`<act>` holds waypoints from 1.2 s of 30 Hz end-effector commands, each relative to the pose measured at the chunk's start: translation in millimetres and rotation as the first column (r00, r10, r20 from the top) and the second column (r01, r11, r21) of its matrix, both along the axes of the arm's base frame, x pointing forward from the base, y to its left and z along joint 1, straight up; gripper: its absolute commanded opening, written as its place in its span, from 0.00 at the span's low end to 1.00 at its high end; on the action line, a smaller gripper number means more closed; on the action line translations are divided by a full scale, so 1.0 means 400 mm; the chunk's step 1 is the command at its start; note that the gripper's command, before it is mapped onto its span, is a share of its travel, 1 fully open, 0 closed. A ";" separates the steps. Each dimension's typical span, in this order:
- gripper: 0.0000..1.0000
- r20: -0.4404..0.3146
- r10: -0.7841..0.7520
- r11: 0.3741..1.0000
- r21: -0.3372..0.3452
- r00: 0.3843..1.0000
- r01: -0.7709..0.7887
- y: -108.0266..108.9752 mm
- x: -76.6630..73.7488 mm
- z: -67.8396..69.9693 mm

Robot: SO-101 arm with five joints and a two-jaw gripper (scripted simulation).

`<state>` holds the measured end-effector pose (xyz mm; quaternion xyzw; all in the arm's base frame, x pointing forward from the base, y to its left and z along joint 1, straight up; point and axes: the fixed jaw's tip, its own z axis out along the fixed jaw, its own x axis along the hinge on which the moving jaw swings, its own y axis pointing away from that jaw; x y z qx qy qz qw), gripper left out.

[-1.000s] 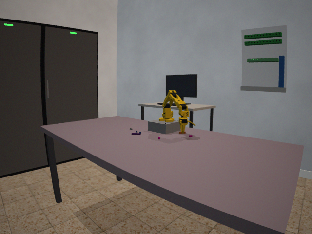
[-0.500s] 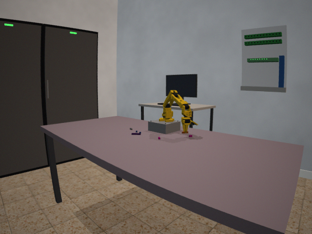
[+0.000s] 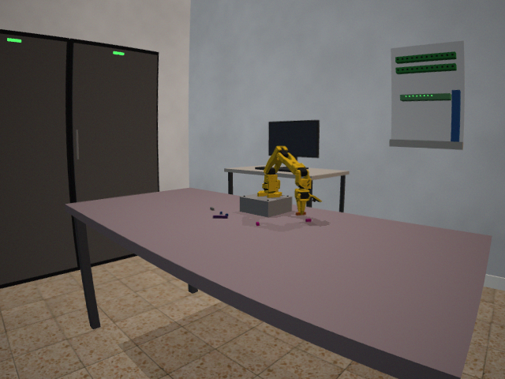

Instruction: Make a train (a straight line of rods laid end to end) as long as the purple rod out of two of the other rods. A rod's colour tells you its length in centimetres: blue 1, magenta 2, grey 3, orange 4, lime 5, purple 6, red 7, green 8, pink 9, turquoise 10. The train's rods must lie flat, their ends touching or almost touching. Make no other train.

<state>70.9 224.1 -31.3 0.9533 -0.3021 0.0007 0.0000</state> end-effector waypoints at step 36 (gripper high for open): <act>0.00 -0.004 -0.001 1.000 -0.009 1.000 0.001 -0.001 -0.006 -0.053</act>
